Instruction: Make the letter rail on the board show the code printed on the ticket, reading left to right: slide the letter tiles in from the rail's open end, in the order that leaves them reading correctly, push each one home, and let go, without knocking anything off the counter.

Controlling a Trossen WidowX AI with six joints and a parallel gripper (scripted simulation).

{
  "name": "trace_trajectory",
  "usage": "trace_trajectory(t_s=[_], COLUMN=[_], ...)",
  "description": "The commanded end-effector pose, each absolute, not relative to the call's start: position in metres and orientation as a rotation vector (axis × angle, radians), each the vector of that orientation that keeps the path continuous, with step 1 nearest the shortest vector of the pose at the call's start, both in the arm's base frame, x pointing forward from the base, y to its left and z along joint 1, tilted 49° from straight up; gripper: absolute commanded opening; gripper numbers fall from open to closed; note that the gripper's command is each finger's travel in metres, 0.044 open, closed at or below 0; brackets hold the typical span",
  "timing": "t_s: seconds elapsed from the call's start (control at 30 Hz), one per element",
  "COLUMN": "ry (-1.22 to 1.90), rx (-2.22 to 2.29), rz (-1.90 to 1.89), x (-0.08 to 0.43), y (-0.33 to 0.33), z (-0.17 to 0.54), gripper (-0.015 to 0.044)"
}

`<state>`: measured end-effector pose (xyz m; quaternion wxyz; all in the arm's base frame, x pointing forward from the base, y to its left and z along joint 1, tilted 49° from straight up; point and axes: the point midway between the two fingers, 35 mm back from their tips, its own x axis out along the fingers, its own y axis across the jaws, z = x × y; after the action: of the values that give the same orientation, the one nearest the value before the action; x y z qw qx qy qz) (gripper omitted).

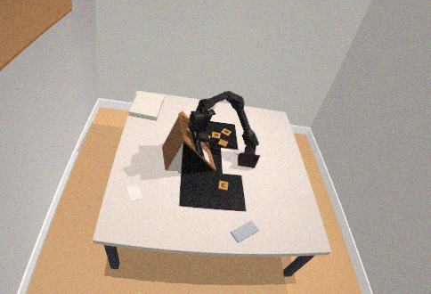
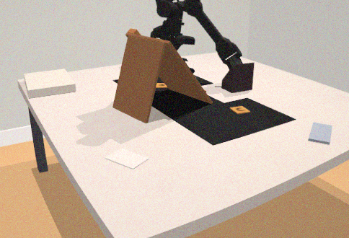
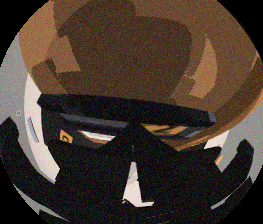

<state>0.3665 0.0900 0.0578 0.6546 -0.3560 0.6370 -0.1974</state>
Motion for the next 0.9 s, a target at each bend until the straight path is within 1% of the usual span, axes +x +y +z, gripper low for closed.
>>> trace_trajectory(t_s=[0.0,0.87], ry=[1.445,1.445], rx=[-0.815,-0.816], rz=[-0.448,-0.448], x=[0.3666,0.3683], y=[0.0888,0.0836], z=[0.0600,0.0668], gripper=[0.0000,0.0000])
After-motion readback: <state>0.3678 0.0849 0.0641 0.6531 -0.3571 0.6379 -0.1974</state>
